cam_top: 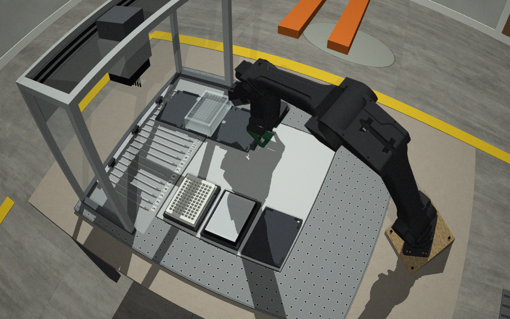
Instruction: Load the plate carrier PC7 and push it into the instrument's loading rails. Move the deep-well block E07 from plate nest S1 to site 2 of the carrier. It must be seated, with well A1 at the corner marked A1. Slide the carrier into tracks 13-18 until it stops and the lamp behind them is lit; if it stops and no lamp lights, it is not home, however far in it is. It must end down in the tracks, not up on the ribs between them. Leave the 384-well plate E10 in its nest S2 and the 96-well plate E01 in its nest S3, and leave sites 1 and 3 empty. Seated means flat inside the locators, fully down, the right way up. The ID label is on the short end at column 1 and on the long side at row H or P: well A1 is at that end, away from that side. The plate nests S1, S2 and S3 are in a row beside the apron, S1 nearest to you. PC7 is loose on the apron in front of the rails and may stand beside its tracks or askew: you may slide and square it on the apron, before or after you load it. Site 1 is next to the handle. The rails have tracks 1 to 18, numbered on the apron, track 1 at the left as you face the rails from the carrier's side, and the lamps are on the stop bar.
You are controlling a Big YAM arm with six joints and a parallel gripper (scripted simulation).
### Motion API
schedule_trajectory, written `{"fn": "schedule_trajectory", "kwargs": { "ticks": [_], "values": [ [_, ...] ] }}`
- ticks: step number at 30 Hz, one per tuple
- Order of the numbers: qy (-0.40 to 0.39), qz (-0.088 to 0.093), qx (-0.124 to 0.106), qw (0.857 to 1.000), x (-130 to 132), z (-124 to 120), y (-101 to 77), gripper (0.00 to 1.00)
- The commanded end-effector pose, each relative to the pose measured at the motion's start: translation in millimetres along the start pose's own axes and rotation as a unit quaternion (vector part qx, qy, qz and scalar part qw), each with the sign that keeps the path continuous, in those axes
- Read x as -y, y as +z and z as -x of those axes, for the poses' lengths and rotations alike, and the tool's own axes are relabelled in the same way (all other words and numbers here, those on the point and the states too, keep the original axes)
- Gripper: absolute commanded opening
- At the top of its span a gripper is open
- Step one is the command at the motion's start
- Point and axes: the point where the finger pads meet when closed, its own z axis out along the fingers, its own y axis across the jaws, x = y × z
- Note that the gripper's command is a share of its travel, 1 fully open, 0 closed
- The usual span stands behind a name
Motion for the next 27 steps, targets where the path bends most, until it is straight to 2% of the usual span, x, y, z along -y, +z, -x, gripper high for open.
{"fn": "schedule_trajectory", "kwargs": {
  "ticks": [1, 27],
  "values": [
    [-0.005, -0.007, 0.021, 1.0, -4.6, 32.5, -8.1, 0.8],
    [-0.003, -0.007, 0.023, 1.0, -6.7, 55.4, -8.6, 0.8]
  ]
}}
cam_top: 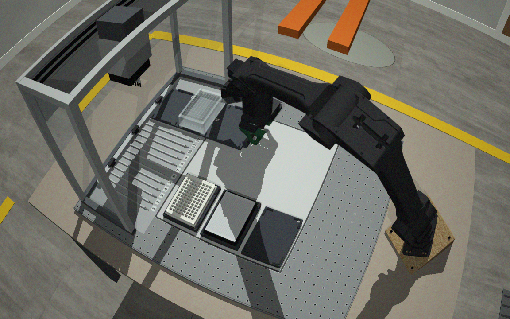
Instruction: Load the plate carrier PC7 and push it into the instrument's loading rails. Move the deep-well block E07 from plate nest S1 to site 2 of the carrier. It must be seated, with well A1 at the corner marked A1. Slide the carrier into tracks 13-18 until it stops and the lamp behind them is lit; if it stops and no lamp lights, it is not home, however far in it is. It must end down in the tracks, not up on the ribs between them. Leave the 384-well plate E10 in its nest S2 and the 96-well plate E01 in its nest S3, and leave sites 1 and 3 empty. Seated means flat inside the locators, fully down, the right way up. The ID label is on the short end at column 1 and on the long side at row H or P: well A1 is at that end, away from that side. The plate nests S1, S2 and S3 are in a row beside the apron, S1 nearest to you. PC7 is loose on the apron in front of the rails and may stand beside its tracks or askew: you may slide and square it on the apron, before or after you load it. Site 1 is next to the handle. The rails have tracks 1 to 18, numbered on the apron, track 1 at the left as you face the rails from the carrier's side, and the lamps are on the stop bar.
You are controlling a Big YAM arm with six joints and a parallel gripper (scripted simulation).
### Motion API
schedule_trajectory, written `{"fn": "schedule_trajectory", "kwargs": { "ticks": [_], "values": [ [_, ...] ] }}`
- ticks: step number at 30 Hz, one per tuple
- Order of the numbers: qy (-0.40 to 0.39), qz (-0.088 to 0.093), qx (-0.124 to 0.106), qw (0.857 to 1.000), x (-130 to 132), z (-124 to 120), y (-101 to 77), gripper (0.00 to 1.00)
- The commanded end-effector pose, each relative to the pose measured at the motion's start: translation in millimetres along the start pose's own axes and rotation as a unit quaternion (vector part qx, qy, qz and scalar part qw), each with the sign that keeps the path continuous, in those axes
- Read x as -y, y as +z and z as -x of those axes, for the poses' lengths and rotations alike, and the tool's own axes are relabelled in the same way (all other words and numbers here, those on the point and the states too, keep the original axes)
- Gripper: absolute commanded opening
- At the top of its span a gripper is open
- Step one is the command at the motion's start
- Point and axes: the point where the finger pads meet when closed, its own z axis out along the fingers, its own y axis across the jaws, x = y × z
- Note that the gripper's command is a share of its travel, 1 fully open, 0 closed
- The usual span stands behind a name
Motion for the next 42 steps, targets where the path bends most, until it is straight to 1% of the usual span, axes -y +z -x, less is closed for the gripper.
{"fn": "schedule_trajectory", "kwargs": {
  "ticks": [1, 16, 17, 20, 21, 22, 23, 24, 26, 30, 31, 32, 34, 36, 37, 38, 39, 42],
  "values": [
    [-0.008, -0.008, 0.027, 1.0, -5.2, 36.4, -8.8, 0.8],
    [-0.008, -0.008, 0.028, 1.0, -6.8, 49.7, -9.3, 0.8],
    [-0.037, -0.01, 0.028, 0.999, 0.0, 12.7, -20.0, 0.8],
    [-0.032, -0.012, 0.03, 0.999, 5.4, 6.5, -22.2, 0.8],
    [-0.031, -0.011, 0.027, 0.999, 6.8, 3.8, -19.3, 0.8],
    [-0.025, -0.007, 0.017, 1.0, 11.8, -2.2, -7.6, 0.8],
    [-0.023, -0.006, 0.013, 1.0, 13.5, -5.3, -4.1, 0.8],
    [-0.024, -0.007, 0.015, 1.0, 12.8, -6.2, -5.9, 0.8],
    [-0.032, -0.013, 0.029, 0.999, 6.2, -3.6, -21.5, 0.8],
    [-0.032, -0.012, 0.029, 0.999, 6.2, -7.2, -21.2, 0.8],
    [-0.036, -0.008, 0.022, 0.999, 7.1, -0.8, -8.4, 0.8],
    [-0.029, -0.005, 0.014, 0.999, 8.0, -14.8, -4.2, 0.8],
    [-0.031, -0.012, 0.027, 0.999, 6.7, -14.7, -20.1, 0.8],
    [-0.032, -0.013, 0.029, 0.999, 6.8, -17.2, -20.5, 0.8],
    [-0.029, -0.01, 0.023, 0.999, 9.4, -20.3, -14.5, 0.8],
    [-0.033, -0.013, 0.03, 0.999, 6.5, -9.1, -31.8, 0.8],
    [-0.038, -0.017, 0.039, 0.998, 5.4, -2.0, -43.0, 0.8],
    [-0.038, -0.018, 0.039, 0.998, 5.1, -2.6, -55.4, 0.8]
  ]
}}
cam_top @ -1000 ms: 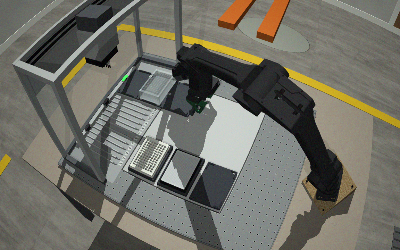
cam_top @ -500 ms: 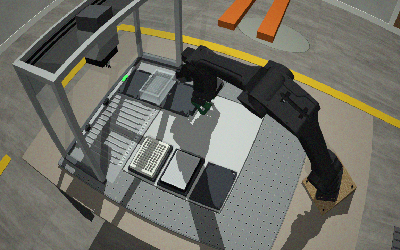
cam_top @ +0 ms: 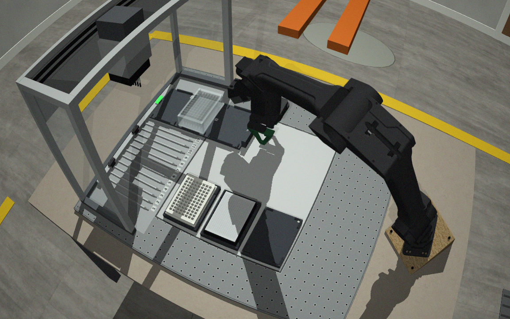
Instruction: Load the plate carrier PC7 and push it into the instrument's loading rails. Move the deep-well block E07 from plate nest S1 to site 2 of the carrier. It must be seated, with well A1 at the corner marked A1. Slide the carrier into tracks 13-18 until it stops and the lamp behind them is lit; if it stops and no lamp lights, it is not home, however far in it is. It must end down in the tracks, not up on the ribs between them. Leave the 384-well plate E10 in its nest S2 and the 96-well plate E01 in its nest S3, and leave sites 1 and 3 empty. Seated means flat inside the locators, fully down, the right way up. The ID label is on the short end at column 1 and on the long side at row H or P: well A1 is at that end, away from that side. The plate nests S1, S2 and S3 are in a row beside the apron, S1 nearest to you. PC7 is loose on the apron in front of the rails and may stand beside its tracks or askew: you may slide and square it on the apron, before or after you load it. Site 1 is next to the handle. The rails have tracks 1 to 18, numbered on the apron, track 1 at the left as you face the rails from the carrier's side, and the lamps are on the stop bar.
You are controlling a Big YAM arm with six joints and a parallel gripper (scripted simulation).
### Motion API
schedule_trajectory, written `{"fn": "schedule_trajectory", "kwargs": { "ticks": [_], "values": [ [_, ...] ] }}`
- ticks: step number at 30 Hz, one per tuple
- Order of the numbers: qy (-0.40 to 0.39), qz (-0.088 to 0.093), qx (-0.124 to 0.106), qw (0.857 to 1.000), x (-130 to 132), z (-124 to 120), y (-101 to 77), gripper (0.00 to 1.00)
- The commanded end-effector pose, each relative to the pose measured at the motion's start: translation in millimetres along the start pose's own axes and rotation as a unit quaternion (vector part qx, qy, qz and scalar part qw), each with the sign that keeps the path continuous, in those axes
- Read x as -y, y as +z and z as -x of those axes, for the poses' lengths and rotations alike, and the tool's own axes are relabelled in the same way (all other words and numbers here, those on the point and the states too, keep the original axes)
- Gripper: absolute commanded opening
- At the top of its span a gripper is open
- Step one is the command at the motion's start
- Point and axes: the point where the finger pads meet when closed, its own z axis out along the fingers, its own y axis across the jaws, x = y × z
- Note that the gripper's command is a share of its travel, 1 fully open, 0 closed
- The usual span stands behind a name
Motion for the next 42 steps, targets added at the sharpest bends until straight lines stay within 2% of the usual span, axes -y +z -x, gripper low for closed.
{"fn": "schedule_trajectory", "kwargs": {
  "ticks": [1, 5, 6, 7, 9, 11, 18, 20, 22, 23, 25, 26, 28, 29, 33, 35, 37, 39, 40, 41, 42],
  "values": [
    [-0.014, -0.016, 0.032, 0.999, 6.3, 18.7, -43.8, 0.8],
    [-0.011, -0.014, 0.027, 0.999, 5.8, 13.6, -48.5, 0.8],
    [0.001, -0.004, 0.008, 1.0, 12.6, 3.0, -32.4, 0.8],
    [-0.005, -0.01, 0.017, 1.0, 13.6, 13.5, -44.1, 0.8],
    [-0.002, -0.007, 0.012, 1.0, 12.9, 7.3, -47.8, 0.8],
    [-0.015, -0.018, 0.032, 0.999, 5.5, 18.1, -77.4, 0.8],
    [-0.015, -0.019, 0.032, 0.999, 4.6, 16.7, -106.1, 0.8],
    [-0.004, -0.009, 0.014, 1.0, 11.1, 7.2, -95.3, 0.8],
    [-0.004, -0.009, 0.014, 1.0, 11.1, 7.2, -95.3, 0.8],
    [0.005, 0.001, -0.002, 1.0, 9.5, -7.2, -84.4, 0.8],
    [-0.01, -0.014, 0.023, 1.0, 9.4, 13.6, -116.2, 0.8],
    [-0.014, -0.019, 0.03, 0.999, 4.9, 15.0, -128.5, 0.8],
    [-0.016, -0.02, 0.032, 0.999, 3.7, 15.1, -134.0, 0.8],
    [0.012, -0.02, 0.033, 0.999, 3.4, 15.1, -140.8, 1.0],
    [0.072, -0.019, 0.033, 0.997, 2.8, 14.6, -167.2, 1.0],
    [0.077, -0.014, 0.025, 0.997, 7.8, 13.4, -171.8, 1.0],
    [0.077, -0.014, 0.024, 0.997, 7.8, 13.3, -184.5, 1.0],
    [0.077, -0.014, 0.024, 0.997, 7.8, 13.3, -184.5, 1.0],
    [0.081, -0.001, 0.002, 0.997, 8.4, -4.1, -171.3, 1.0],
    [0.072, -0.009, 0.013, 0.997, 10.3, 8.0, -184.1, 1.0],
    [0.063, -0.004, 0.006, 0.998, 1.3, 11.0, -176.5, 1.0]
  ]
}}
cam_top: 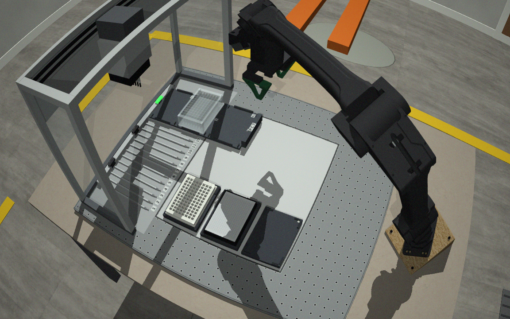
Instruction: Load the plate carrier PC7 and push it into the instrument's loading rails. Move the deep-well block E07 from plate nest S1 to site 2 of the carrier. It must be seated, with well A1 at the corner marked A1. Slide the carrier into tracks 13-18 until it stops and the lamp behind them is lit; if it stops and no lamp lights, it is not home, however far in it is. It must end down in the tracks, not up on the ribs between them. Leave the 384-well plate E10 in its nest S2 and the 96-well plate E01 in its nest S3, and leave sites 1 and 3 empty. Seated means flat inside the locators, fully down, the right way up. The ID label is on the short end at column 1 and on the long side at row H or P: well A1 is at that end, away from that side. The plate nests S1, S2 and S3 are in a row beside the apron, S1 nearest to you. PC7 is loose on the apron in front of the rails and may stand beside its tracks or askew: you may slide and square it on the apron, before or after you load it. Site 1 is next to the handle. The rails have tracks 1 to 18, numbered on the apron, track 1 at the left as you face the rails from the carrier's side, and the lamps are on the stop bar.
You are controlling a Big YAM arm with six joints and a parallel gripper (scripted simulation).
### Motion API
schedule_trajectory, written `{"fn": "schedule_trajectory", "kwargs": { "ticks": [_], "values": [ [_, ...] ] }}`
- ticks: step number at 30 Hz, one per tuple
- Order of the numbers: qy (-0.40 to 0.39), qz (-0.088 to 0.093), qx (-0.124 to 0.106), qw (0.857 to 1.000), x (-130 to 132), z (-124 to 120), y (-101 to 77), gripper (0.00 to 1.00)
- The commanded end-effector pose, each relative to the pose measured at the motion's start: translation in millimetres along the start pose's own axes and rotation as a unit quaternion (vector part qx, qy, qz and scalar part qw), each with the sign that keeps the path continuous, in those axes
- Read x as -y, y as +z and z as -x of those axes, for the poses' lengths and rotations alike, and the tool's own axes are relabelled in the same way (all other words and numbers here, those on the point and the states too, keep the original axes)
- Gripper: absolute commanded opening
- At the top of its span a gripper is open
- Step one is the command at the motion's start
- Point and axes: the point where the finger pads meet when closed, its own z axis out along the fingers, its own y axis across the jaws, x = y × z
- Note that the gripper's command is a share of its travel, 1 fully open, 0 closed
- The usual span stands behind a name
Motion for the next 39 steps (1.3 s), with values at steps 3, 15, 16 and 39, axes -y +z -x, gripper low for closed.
{"fn": "schedule_trajectory", "kwargs": {
  "ticks": [3, 15, 16, 39],
  "values": [
    [0.003, -0.007, 0.057, 0.998, 0.7, 0.3, -28.7, 1.0],
    [0.008, 0.0, 0.176, 0.984, 8.3, 1.6, -54.7, 1.0],
    [0.003, -0.005, 0.197, 0.98, 3.7, 0.6, -67.4, 1.0],
    [-0.008, -0.004, 0.461, 0.888, -6.3, 2.0, -85.8, 1.0]
  ]
}}
